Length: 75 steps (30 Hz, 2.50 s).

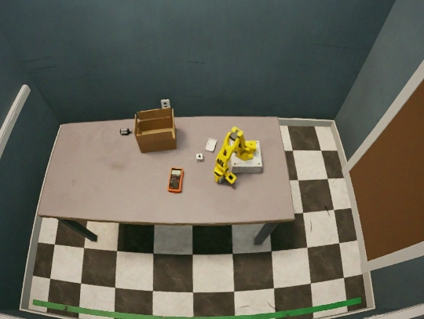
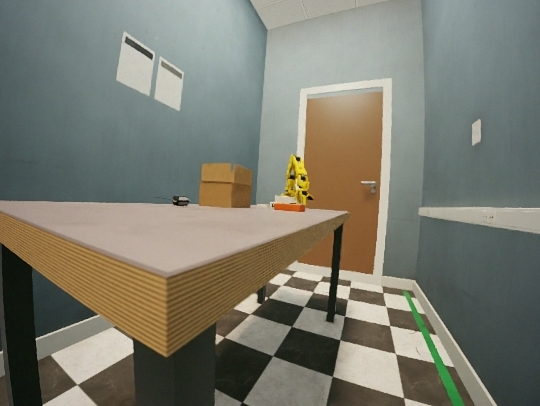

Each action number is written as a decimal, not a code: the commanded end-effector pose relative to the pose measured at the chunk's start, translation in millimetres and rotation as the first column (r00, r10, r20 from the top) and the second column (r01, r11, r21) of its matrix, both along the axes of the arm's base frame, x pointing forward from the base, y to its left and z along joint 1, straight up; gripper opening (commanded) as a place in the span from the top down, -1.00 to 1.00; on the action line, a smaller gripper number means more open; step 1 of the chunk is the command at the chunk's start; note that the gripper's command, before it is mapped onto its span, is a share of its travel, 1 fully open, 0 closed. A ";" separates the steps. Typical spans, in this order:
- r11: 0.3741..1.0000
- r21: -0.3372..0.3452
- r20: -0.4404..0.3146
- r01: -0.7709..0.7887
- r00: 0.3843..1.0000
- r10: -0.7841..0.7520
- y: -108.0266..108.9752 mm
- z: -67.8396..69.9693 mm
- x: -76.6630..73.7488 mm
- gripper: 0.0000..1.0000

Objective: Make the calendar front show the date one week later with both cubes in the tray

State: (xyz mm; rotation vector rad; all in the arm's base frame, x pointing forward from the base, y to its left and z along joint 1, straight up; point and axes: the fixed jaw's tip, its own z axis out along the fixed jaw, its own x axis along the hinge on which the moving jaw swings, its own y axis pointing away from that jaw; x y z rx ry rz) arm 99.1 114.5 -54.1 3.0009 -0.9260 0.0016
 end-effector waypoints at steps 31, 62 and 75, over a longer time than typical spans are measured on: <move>1.000 -0.013 -0.013 -0.004 1.000 0.003 -1.4 -1.4 -1.3 0.98; 1.000 -0.013 -0.013 -0.004 1.000 0.003 -2.9 42.2 -1.7 1.00; 1.000 -0.013 -0.013 -0.004 1.000 0.003 -4.0 48.2 -2.6 1.00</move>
